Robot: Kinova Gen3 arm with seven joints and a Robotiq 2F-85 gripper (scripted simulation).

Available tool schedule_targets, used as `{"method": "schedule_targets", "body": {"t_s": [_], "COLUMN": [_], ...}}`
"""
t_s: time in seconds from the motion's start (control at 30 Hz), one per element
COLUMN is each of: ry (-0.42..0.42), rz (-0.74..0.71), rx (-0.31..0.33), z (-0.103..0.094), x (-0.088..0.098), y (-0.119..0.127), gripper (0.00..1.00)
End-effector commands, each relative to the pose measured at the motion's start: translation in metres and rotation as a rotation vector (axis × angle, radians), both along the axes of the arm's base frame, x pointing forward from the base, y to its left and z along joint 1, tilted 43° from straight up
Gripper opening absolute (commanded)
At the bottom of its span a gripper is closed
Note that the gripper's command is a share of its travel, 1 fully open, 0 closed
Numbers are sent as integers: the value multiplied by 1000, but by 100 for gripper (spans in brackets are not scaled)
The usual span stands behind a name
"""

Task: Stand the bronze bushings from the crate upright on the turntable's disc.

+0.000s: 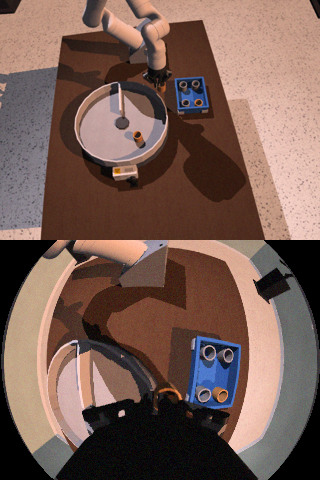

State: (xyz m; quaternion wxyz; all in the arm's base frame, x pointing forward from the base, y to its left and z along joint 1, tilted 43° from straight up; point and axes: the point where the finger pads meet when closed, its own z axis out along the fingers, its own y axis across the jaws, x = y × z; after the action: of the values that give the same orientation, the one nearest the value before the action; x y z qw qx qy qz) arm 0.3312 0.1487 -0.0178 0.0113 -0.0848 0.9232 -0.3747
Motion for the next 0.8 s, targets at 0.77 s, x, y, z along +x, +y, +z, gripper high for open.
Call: {"method": "schedule_targets", "body": {"t_s": [0.77], "ry": [-5], "rz": [-10], "rx": [21], "z": [165], "x": [53], "y": [-162], "gripper": [0]}}
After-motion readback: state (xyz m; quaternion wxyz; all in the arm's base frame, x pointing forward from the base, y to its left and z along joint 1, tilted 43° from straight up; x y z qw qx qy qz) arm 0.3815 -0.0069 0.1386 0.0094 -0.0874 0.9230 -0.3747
